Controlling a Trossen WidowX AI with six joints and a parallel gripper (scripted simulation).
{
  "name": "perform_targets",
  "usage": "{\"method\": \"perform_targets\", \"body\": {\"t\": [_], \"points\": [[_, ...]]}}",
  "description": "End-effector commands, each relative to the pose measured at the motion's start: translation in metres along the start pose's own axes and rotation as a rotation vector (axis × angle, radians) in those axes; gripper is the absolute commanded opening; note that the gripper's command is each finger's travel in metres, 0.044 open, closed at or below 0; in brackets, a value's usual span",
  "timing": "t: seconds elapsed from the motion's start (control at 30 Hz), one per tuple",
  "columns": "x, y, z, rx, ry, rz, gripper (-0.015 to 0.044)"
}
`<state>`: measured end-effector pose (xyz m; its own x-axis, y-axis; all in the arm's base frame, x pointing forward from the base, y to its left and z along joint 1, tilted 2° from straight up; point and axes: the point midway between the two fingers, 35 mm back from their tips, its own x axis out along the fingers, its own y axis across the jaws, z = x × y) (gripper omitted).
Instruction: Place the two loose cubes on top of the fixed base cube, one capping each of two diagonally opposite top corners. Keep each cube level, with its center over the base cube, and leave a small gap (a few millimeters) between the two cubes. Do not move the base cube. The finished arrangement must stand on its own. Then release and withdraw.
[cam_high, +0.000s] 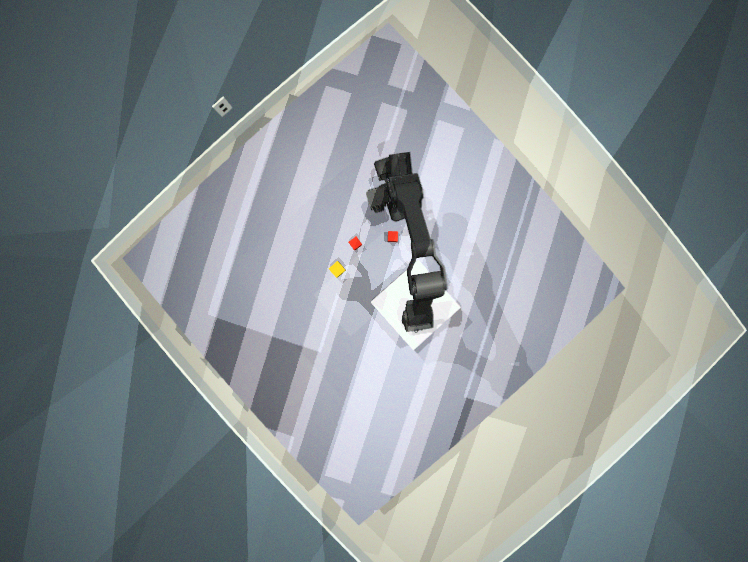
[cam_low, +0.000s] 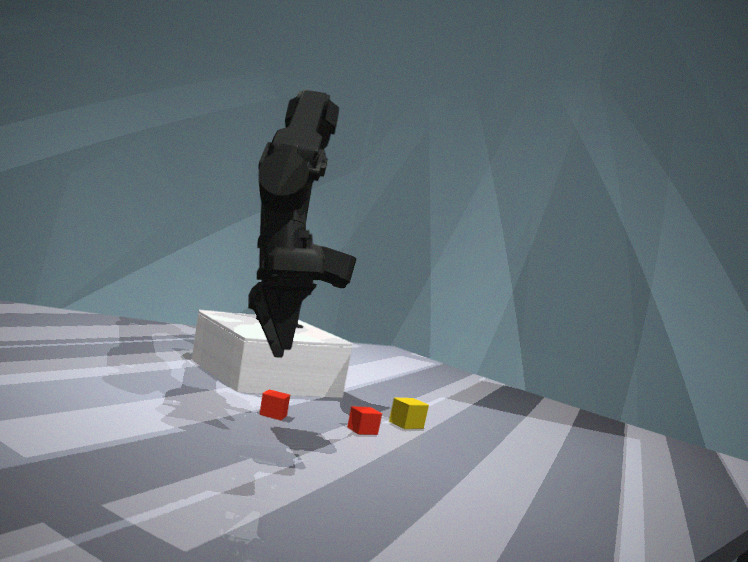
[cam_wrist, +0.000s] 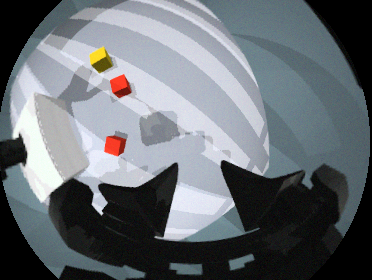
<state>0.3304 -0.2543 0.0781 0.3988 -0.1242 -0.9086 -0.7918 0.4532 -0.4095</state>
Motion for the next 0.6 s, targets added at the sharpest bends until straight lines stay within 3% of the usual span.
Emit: {"method": "perform_targets", "body": {"t": [0.0, 0.33, 0.57], "points": [[-0.001, 0.017, 0.042, -0.038, -0.007, 0.091, 0.0265], [-0.016, 0.069, 0.127, -0.175, 0.015, 0.286, 0.0265], [-0.03, 0.103, 0.161, -0.266, 0.055, 0.378, 0.0265]]}}
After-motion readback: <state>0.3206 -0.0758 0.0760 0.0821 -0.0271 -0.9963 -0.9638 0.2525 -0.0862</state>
